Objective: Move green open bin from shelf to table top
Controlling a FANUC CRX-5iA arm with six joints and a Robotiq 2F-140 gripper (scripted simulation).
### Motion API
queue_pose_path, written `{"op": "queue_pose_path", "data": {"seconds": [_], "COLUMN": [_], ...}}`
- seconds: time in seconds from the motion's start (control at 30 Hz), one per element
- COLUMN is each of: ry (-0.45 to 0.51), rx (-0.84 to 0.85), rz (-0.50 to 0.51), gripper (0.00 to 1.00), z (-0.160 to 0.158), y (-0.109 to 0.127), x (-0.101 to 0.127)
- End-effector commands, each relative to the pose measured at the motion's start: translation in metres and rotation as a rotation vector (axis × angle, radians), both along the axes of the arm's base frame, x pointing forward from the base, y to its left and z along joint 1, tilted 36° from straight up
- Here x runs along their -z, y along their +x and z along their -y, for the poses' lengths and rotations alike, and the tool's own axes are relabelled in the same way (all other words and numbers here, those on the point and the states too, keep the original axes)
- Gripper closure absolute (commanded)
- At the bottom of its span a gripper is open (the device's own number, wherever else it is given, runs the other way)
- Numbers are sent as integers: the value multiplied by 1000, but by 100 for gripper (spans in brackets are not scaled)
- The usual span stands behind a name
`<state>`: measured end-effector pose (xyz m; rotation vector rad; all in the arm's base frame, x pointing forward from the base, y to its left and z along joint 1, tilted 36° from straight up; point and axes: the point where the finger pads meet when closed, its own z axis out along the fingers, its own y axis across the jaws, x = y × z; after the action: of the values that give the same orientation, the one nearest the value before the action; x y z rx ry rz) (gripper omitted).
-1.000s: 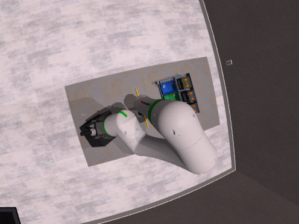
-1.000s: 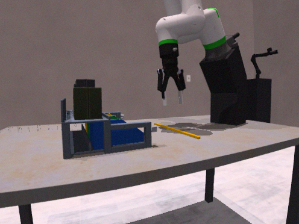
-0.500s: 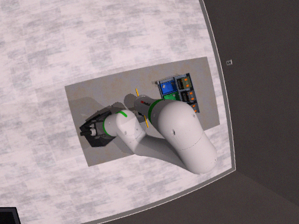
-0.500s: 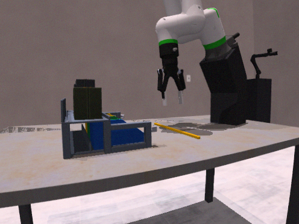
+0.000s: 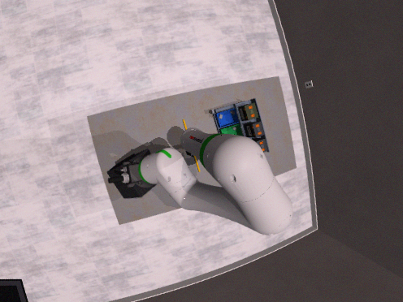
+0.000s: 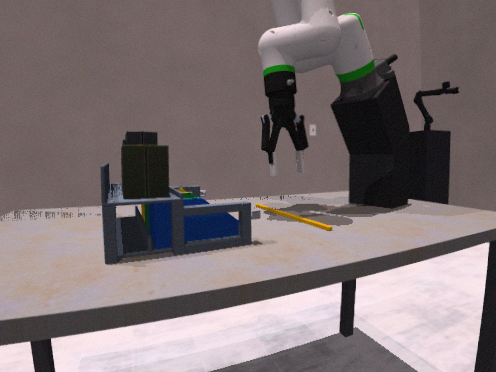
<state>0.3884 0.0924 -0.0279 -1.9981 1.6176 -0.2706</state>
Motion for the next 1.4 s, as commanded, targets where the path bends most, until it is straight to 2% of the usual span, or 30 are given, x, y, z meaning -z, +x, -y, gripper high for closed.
{"op": "queue_pose_path", "data": {"seconds": [0.0, 0.13, 0.53, 0.57, 0.7, 1.1, 1.13, 1.27, 1.37], "ry": [-8, -41, -41, -8, -41, -41, -8, -41, -41], "rx": [9, 45, 45, 9, 45, 45, 9, 45, 45], "rz": [12, 60, 60, 12, 60, 60, 12, 60, 60], "gripper": [43, 43, 43, 43, 43, 43, 43, 43, 43], "z": [0, 0, 0, 0, 0, 0, 0, 0, 0], "y": [0, 0, 0, 0, 0, 0, 0, 0, 0], "x": [0, 0, 0, 0, 0, 0, 0, 0, 0]}}
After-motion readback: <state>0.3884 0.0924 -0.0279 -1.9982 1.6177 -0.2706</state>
